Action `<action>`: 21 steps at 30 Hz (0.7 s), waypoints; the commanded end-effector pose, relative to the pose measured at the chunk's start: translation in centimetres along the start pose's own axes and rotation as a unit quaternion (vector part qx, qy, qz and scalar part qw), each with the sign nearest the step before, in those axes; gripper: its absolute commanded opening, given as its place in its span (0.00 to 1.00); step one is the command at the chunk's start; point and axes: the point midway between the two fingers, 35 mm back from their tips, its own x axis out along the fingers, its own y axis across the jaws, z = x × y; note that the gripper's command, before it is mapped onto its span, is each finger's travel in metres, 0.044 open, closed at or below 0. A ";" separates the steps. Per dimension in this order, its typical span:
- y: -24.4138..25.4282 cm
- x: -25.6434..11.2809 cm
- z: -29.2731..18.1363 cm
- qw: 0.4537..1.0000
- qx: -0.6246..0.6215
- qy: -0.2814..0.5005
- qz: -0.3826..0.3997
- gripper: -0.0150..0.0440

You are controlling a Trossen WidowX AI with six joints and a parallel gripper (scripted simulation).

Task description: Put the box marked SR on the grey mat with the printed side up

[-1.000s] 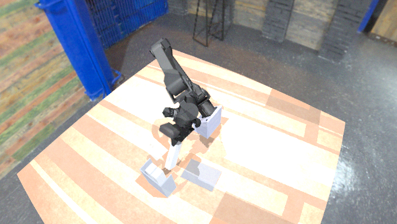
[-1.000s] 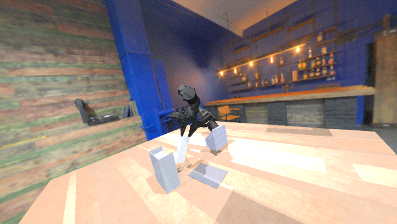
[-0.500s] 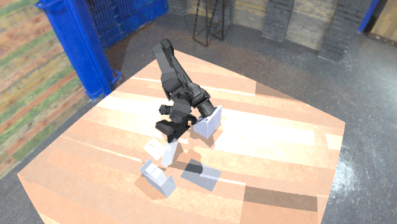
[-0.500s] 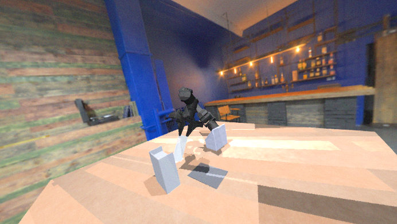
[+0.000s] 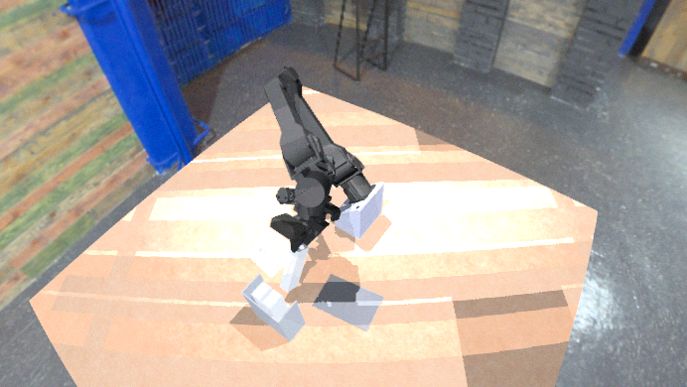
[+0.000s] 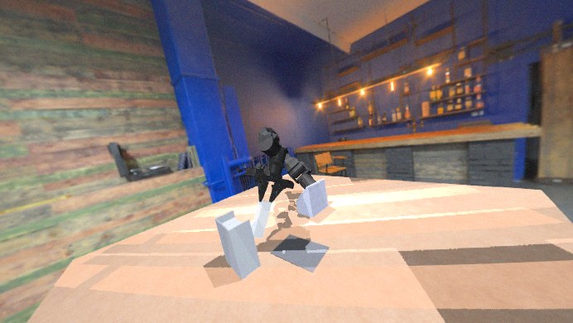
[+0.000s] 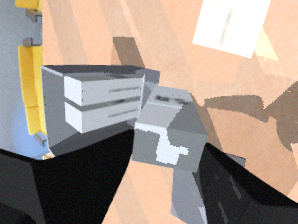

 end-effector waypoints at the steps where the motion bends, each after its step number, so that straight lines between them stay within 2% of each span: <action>1: -0.4 0.5 0.0 1.000 -0.002 0.000 0.000 0.51; 14: -1.4 2.0 0.1 1.000 -0.002 -0.001 0.001 0.51; 17: -1.3 1.8 0.2 1.000 0.000 -0.003 0.001 0.65; 21: -1.3 1.8 0.2 1.000 -0.001 -0.003 0.001 0.66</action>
